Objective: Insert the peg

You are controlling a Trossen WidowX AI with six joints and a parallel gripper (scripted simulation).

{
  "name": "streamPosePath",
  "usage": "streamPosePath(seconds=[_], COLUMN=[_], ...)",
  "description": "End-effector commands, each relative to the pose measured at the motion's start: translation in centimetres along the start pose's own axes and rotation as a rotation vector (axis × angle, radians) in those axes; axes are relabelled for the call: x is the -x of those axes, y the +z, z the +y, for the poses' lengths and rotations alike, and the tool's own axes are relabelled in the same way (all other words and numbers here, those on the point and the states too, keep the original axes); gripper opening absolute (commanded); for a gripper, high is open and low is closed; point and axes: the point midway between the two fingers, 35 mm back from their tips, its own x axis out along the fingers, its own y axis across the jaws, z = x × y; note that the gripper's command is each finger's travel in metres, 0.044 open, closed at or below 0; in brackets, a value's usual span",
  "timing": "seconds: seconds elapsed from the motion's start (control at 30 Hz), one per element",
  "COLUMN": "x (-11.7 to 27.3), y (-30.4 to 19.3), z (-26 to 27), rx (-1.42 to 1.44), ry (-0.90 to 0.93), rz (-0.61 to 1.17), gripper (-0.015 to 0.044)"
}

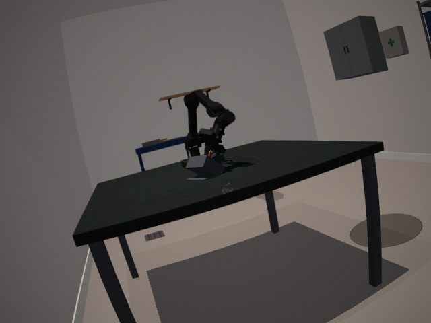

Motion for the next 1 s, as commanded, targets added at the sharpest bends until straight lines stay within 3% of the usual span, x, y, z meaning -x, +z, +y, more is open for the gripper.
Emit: streamPosePath(seconds=[0.0,0.07,0.97], x=[0.2,0.5,6.1], y=[0.0,-0.1,-0.6], z=[0.0,0.0,0.0], rx=[0.001,0.001,0.012], ry=[-0.001,-0.002,-0.012], rz=[0.000,0.000,-0.003], gripper=[0.0394,0.0440,0.0440])
